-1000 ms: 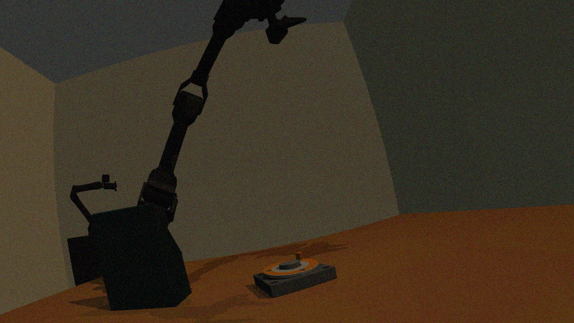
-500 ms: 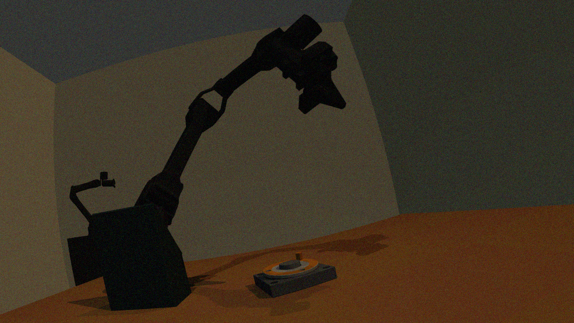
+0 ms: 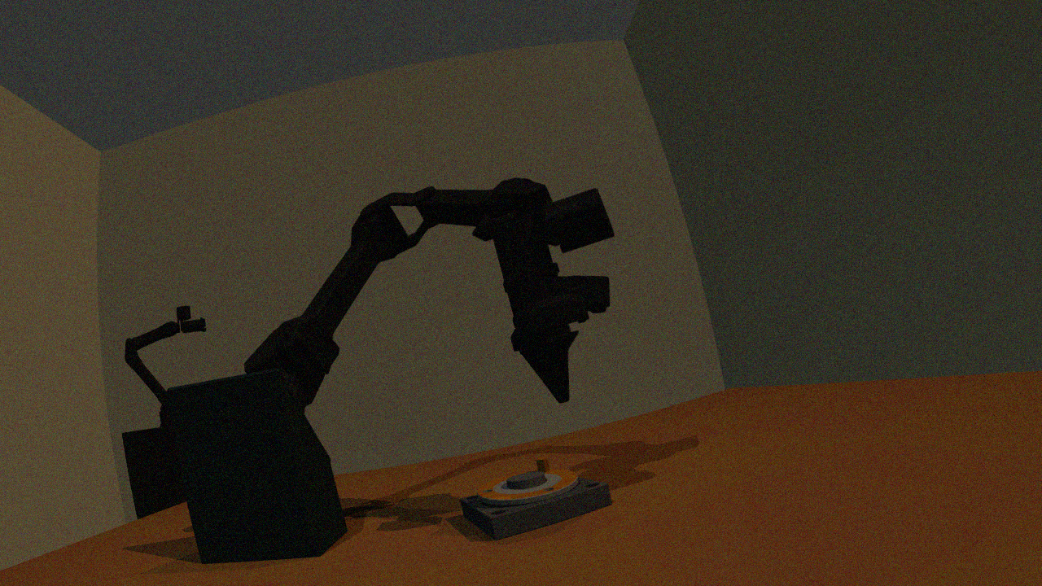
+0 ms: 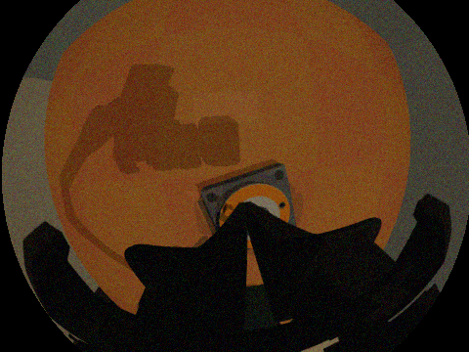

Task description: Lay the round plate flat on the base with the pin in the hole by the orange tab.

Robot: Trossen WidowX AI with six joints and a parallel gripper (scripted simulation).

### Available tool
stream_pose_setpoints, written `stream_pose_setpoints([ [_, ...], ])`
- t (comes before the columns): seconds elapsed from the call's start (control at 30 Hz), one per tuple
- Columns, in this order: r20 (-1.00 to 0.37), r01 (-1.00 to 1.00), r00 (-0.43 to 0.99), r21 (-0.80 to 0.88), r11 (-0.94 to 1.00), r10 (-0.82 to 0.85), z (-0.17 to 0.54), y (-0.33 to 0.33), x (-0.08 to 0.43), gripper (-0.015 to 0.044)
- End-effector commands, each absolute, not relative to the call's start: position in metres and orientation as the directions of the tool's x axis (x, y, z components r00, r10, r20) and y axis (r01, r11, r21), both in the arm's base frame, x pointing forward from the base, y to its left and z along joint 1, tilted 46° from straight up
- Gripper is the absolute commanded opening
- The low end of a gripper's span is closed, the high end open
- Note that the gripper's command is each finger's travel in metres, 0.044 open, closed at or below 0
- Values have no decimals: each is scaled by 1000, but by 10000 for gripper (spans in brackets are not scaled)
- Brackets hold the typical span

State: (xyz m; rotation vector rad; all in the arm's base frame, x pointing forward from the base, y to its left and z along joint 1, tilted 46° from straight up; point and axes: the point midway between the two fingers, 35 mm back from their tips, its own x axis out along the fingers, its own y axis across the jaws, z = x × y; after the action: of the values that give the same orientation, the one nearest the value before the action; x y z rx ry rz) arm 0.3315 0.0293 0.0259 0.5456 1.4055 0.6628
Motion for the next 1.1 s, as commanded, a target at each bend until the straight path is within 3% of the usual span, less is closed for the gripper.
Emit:
stream_pose_setpoints([
  [0.0,-696,-96,-14,716,692,718,18,47,311,0],
  [1.07,-694,-96,-15,718,690,720,-14,82,305,0],
])
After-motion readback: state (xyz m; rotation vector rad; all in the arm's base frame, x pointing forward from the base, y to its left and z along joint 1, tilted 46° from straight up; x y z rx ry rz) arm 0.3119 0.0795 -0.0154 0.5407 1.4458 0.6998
